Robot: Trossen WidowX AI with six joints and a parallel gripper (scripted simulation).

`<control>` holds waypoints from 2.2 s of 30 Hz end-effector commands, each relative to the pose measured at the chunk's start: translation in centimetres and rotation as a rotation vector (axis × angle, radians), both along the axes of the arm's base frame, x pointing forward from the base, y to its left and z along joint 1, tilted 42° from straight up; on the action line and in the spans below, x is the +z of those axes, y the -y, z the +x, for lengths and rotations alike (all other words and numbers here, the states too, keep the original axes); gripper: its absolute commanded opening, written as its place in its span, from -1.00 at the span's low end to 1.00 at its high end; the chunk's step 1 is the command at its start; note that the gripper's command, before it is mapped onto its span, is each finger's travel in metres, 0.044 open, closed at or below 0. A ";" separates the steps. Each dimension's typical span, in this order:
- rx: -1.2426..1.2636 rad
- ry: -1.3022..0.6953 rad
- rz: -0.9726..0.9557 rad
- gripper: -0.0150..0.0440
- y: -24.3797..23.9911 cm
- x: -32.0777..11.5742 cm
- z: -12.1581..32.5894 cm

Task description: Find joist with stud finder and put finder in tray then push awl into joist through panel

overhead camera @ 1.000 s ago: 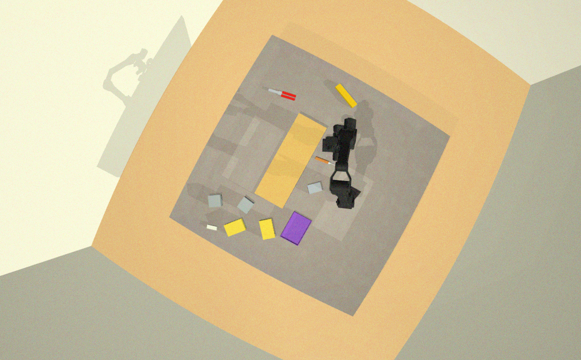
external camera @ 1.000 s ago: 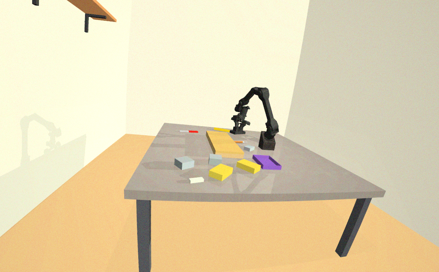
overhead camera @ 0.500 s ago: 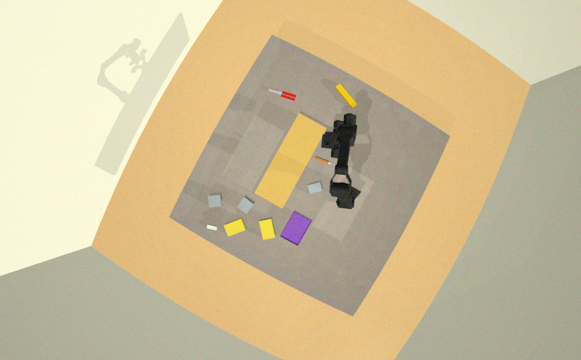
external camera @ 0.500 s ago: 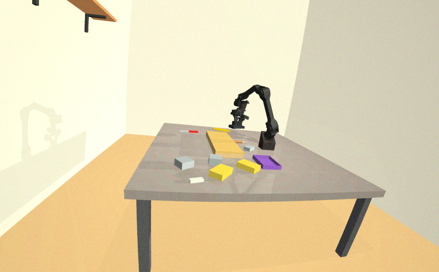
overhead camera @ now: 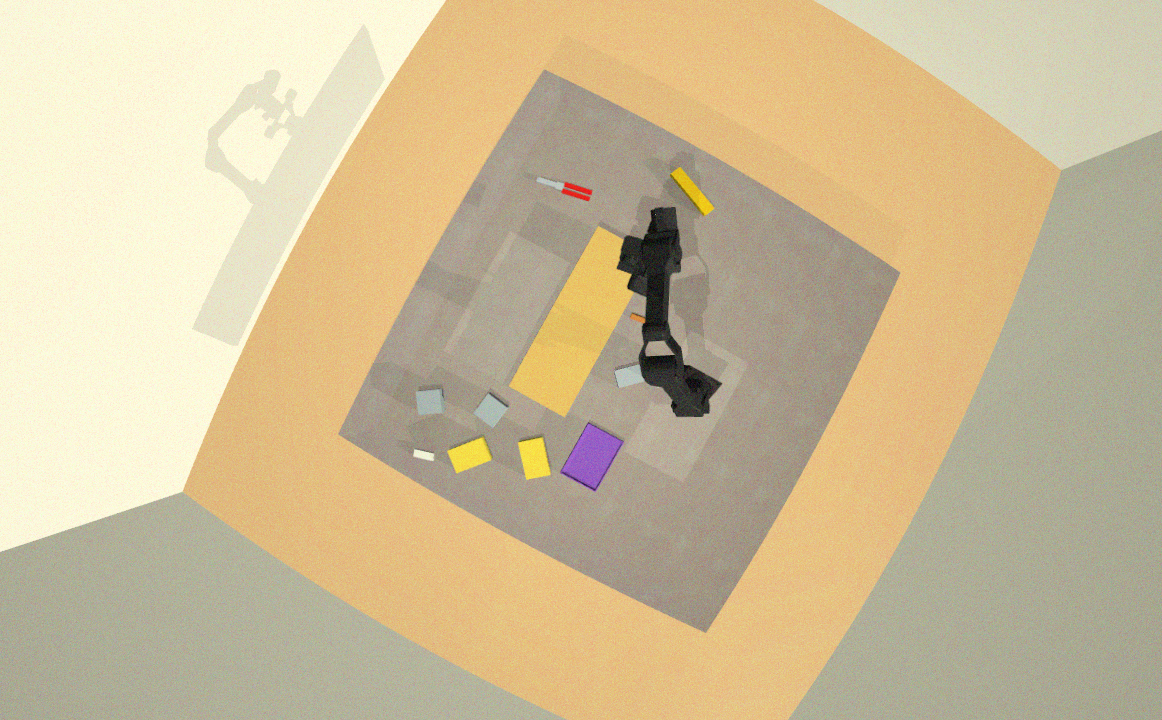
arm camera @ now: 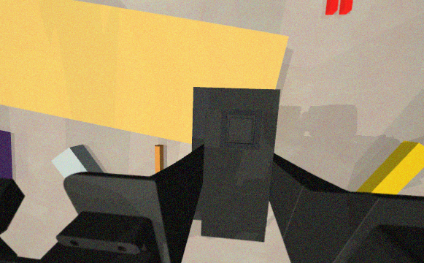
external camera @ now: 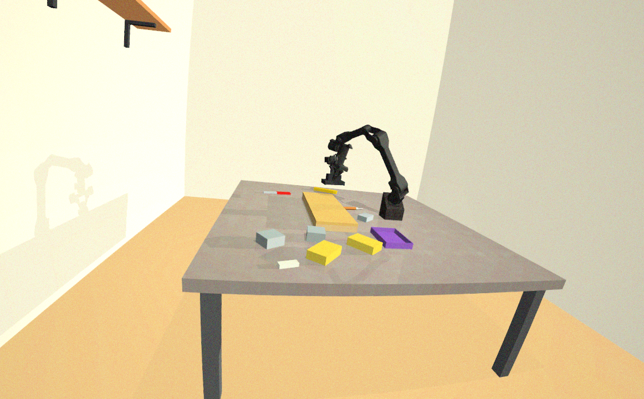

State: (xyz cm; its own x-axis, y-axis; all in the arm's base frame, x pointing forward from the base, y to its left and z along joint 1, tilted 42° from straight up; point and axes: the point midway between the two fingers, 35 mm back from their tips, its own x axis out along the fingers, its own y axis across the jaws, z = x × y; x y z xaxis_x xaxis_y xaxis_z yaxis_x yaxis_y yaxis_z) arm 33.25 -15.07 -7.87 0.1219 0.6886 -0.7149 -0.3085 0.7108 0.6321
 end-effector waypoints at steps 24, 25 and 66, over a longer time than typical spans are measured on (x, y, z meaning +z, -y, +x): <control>-0.129 -0.074 -0.001 -0.49 -2.7 -0.9 5.7; -0.129 -0.074 -0.001 -0.49 -2.8 -1.1 5.6; -0.128 -0.074 0.002 -0.49 -6.5 -5.1 4.9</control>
